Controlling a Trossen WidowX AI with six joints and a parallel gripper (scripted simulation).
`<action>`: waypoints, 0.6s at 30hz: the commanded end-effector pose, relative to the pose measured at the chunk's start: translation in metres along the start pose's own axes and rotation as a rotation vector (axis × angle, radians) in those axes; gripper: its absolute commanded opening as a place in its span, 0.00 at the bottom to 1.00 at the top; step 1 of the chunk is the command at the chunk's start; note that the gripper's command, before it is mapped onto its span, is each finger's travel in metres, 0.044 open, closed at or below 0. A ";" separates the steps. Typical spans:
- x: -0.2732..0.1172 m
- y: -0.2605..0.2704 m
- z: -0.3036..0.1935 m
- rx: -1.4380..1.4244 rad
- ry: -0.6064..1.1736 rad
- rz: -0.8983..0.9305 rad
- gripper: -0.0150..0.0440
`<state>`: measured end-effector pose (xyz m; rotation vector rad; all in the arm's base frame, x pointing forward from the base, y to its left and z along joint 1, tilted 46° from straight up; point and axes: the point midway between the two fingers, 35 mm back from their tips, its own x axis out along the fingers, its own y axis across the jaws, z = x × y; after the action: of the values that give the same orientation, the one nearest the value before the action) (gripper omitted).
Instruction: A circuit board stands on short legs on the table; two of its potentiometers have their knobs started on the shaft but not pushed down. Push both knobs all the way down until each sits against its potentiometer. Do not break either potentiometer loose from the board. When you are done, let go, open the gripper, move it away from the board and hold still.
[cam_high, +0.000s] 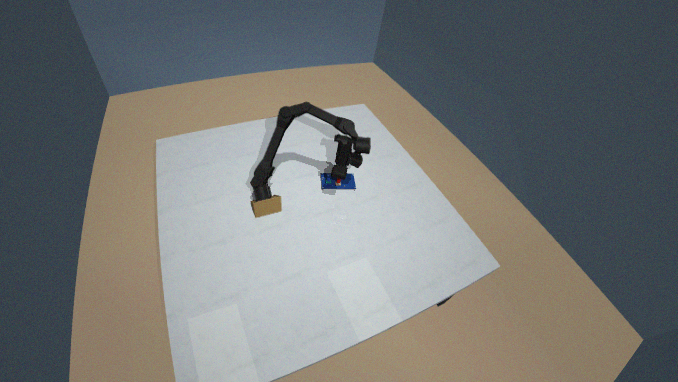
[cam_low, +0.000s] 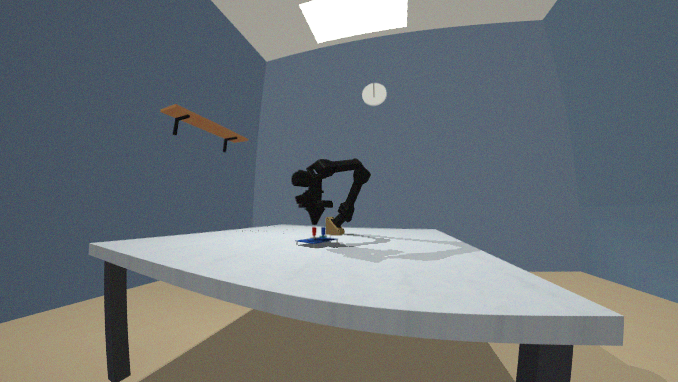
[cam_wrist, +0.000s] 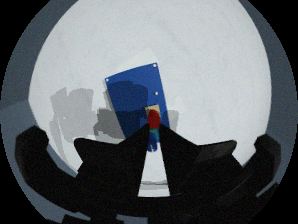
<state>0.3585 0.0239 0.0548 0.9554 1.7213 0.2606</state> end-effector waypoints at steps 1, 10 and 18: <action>0.001 0.000 0.000 0.000 0.001 -0.001 0.48; -0.017 -0.032 -0.046 0.001 -0.002 -0.008 0.88; -0.022 -0.068 -0.109 0.000 0.004 -0.008 1.00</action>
<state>0.2446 -0.0071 0.0717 0.9605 1.7227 0.2448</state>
